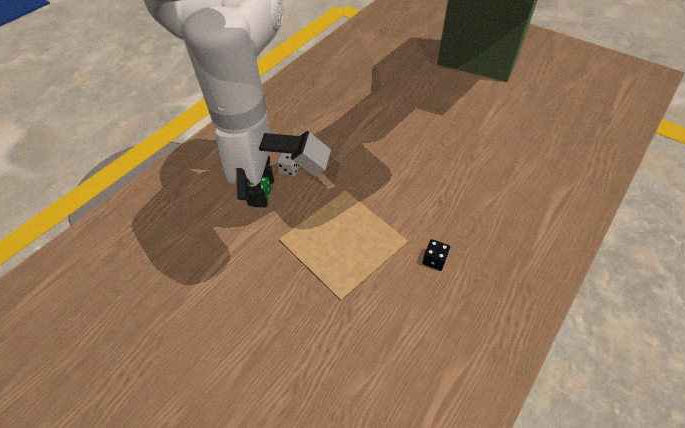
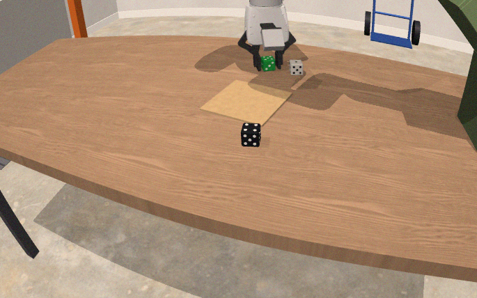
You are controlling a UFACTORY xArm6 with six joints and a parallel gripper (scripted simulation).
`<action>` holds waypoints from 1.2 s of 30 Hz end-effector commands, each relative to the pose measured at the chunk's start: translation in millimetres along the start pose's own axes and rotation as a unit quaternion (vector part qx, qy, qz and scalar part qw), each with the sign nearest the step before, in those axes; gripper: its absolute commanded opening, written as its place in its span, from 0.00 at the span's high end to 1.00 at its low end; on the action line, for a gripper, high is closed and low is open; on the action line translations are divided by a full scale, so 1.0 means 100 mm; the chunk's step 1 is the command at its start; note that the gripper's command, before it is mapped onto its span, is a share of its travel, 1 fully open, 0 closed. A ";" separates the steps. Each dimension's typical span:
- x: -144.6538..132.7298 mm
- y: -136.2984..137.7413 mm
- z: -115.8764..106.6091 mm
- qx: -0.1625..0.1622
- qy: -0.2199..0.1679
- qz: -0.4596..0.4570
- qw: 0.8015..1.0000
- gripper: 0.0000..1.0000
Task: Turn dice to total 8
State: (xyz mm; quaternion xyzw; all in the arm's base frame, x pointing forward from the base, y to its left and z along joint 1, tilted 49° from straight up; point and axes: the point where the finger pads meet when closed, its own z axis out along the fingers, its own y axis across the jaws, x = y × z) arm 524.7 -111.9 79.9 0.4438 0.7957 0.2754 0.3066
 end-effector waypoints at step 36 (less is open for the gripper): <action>-0.01 0.00 0.00 0.000 -0.001 0.000 1.000 0.73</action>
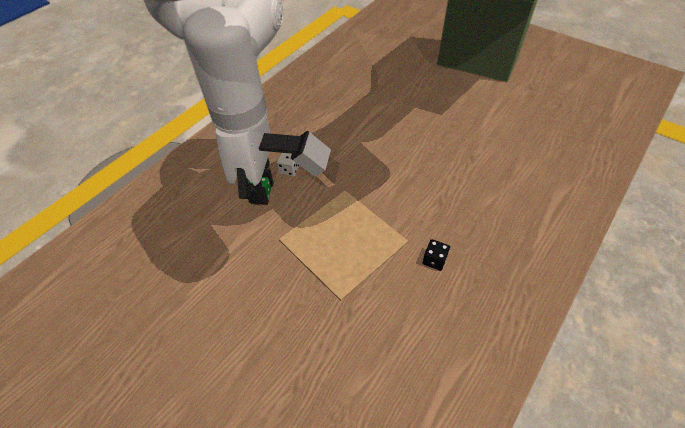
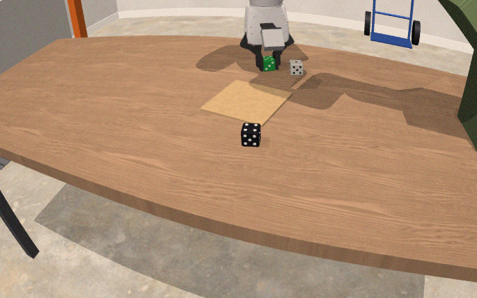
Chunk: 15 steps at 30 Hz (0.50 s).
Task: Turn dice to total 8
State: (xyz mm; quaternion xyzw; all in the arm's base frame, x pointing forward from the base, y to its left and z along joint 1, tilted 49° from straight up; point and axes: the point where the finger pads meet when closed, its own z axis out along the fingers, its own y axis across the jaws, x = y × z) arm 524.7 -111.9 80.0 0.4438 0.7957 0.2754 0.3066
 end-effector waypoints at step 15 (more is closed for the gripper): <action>-0.01 0.00 -0.49 0.000 -0.001 0.000 1.000 0.73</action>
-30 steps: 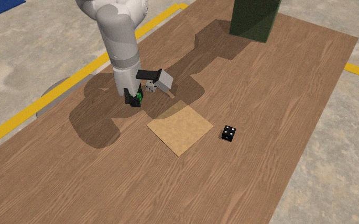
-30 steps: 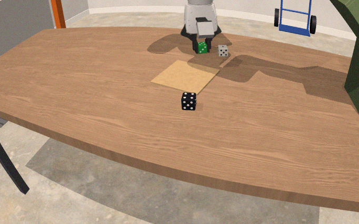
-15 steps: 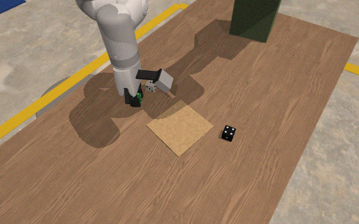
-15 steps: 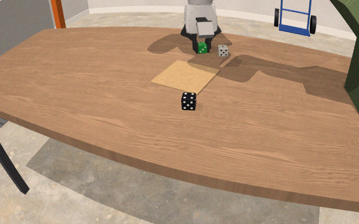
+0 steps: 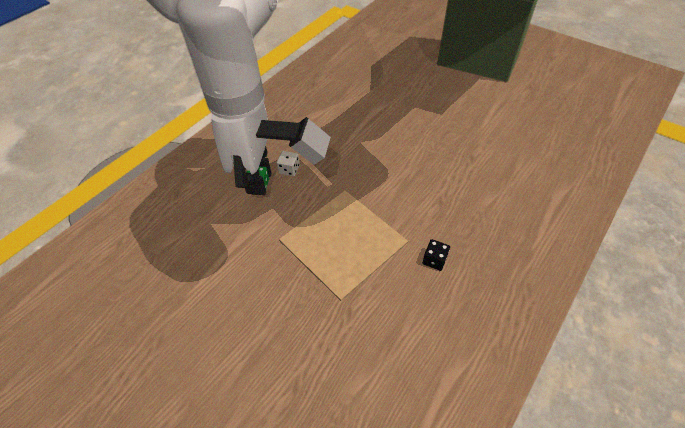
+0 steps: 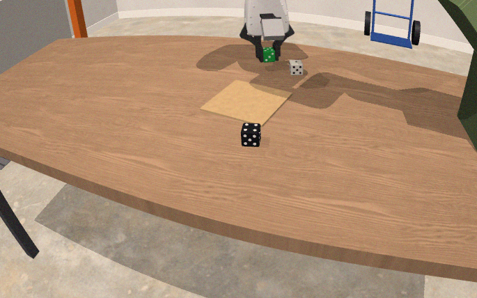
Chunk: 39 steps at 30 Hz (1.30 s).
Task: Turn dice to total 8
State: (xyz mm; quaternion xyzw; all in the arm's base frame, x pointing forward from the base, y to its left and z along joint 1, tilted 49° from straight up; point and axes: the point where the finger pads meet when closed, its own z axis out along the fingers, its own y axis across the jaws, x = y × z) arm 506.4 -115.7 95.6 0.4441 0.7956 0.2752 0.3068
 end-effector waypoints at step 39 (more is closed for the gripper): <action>0.03 0.06 -0.66 -0.001 0.000 0.268 0.963 0.73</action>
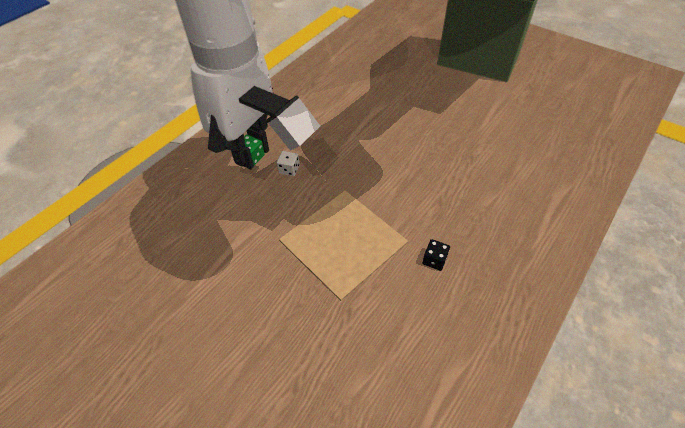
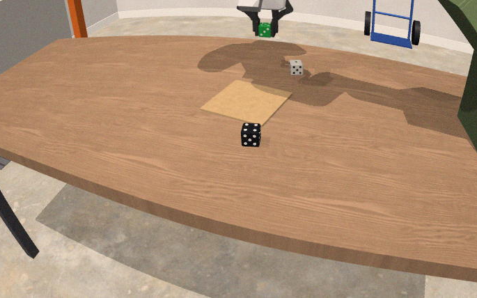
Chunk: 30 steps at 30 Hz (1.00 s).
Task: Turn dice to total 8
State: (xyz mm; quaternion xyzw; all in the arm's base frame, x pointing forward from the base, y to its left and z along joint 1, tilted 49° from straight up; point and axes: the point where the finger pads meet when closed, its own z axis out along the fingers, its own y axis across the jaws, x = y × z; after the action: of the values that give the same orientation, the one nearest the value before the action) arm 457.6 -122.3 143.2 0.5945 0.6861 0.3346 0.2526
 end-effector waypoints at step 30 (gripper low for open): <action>0.02 0.03 0.09 -0.042 0.212 0.224 0.950 0.73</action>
State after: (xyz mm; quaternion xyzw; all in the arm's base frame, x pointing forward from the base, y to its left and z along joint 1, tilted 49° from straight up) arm 462.6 -117.6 138.8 0.6724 0.5495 0.4877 0.0898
